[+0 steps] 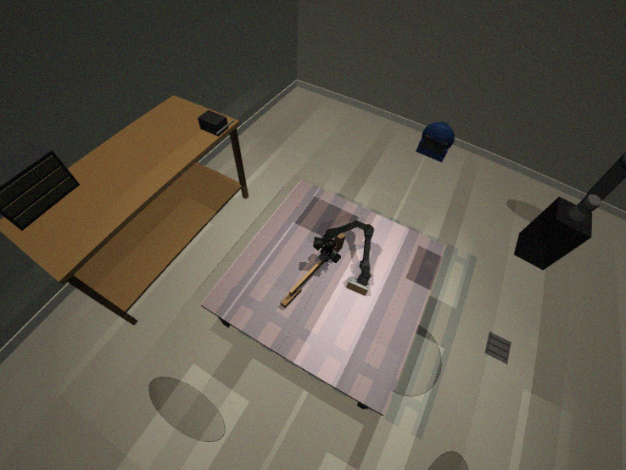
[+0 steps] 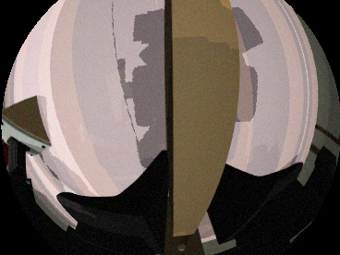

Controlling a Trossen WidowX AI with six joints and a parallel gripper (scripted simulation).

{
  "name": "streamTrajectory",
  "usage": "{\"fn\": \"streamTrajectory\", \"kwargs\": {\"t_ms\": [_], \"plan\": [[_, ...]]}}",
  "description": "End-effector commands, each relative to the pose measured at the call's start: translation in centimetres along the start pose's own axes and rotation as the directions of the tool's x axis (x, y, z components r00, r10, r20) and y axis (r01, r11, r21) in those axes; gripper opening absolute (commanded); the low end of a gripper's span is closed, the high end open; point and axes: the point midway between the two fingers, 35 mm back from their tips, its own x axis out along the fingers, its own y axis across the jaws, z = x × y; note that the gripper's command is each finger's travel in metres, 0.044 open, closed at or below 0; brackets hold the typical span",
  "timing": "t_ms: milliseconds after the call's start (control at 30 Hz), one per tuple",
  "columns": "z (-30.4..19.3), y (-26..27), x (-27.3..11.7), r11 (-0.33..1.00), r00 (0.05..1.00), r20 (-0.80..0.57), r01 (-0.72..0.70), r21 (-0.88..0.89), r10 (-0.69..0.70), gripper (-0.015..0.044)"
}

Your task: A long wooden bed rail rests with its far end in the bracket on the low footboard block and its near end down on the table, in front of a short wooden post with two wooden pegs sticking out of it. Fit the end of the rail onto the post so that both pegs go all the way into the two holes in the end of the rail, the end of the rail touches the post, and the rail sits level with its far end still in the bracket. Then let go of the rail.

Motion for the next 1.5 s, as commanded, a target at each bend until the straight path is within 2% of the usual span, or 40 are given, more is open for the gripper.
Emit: {"fn": "streamTrajectory", "kwargs": {"t_ms": [0, 1467], "plan": [[0.3, -0.1, -0.5, 1.0, 1.0, 0.013, 0.001, 0.002, -0.001, 0.0], [0.3, -0.1, -1.8, 1.0, 1.0, 0.014, 0.001, 0.002, -0.001, 0.0]]}}
